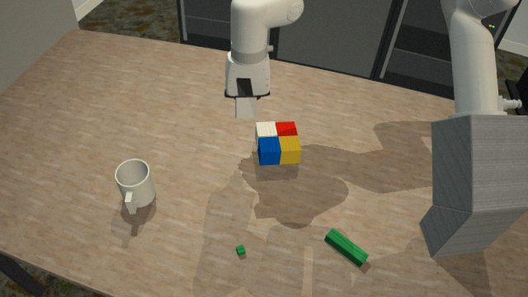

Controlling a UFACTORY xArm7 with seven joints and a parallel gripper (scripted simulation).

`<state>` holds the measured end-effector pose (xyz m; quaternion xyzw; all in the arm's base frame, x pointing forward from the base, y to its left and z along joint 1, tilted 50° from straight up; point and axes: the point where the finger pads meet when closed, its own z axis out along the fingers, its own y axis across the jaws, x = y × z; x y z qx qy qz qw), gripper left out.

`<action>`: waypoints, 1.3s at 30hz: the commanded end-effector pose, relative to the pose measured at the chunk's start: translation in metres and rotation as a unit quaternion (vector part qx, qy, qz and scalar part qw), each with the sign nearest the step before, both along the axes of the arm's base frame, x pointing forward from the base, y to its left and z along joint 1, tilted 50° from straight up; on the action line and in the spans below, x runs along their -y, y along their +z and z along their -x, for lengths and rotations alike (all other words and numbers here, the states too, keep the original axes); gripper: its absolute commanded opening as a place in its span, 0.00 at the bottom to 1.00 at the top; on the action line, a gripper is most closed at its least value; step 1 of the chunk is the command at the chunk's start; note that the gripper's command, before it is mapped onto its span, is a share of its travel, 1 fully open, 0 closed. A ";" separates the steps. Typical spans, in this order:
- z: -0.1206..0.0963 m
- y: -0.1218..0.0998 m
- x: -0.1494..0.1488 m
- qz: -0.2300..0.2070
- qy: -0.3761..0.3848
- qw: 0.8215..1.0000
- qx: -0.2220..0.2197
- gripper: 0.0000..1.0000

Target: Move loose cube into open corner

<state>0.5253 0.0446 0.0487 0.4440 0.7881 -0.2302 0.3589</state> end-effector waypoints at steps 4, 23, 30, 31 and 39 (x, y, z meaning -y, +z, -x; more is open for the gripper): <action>0.000 0.001 -0.003 -0.001 0.002 1.000 0.001 0.00; 0.003 0.003 0.004 -0.038 -0.067 0.994 0.073 0.49; 0.007 0.006 0.011 -0.080 -0.148 0.973 0.158 0.49; 0.008 0.006 0.013 -0.091 -0.167 0.965 0.179 0.49; 0.017 0.016 0.029 -0.153 -0.286 0.898 0.297 0.49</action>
